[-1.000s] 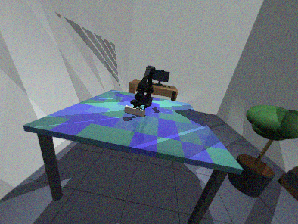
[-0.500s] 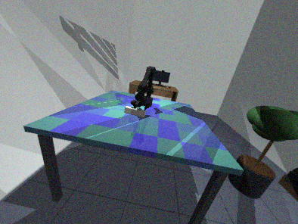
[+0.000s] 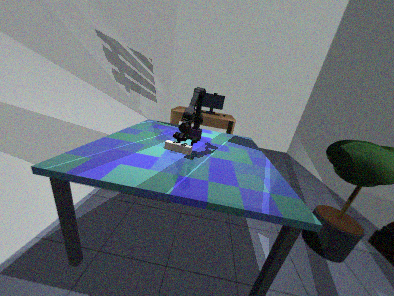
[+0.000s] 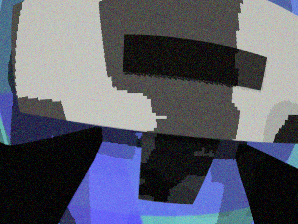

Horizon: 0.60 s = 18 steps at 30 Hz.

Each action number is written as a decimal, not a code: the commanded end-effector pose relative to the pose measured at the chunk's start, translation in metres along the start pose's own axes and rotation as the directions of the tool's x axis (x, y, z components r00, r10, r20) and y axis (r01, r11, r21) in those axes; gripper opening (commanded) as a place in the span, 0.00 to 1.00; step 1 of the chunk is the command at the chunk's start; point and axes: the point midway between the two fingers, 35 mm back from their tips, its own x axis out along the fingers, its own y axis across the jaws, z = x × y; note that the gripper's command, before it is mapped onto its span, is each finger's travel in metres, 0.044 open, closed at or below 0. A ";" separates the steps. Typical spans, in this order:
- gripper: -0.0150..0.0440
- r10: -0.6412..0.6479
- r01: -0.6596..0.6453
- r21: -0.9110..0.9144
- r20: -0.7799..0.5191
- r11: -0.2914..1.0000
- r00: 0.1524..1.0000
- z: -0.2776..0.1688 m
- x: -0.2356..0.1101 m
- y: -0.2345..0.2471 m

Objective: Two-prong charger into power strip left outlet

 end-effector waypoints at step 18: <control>1.00 0.002 -0.002 0.000 0.014 1.000 1.000 -0.007 0.001 0.000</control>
